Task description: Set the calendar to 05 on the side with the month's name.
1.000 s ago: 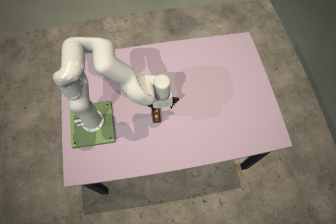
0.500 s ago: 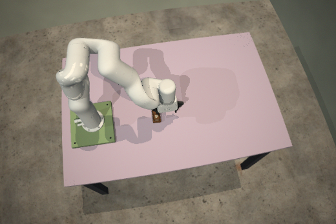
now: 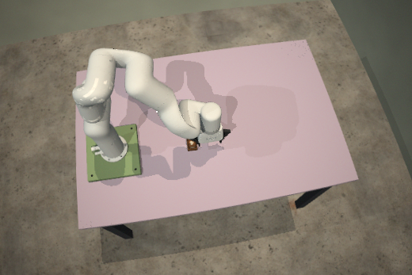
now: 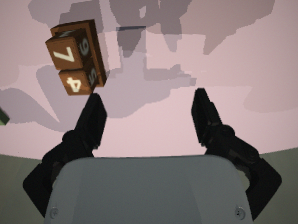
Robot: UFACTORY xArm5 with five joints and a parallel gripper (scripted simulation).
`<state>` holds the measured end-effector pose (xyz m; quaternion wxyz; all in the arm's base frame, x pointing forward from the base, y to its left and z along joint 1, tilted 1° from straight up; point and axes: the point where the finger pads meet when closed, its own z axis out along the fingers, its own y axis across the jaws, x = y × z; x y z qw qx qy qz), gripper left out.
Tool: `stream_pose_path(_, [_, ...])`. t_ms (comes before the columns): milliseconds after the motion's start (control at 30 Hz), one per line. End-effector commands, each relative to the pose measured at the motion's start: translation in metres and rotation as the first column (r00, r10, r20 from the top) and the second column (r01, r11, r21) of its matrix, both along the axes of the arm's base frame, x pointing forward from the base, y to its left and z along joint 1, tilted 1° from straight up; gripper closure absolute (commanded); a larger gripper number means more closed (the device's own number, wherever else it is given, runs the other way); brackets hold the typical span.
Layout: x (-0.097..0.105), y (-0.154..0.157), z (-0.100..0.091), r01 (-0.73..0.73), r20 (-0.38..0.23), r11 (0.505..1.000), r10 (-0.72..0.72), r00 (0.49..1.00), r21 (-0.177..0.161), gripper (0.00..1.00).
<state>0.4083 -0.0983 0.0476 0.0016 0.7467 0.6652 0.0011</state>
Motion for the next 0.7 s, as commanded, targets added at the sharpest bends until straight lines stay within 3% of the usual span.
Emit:
stream_pose_path(0, [0.005,-0.006,0.001,-0.001,0.003,1.000,0.001,1.000,-0.001,0.00])
stream_pose_path(667, [0.026,-0.046,0.002,-0.001,0.003,1.000,0.001,1.000,-0.001,0.00])
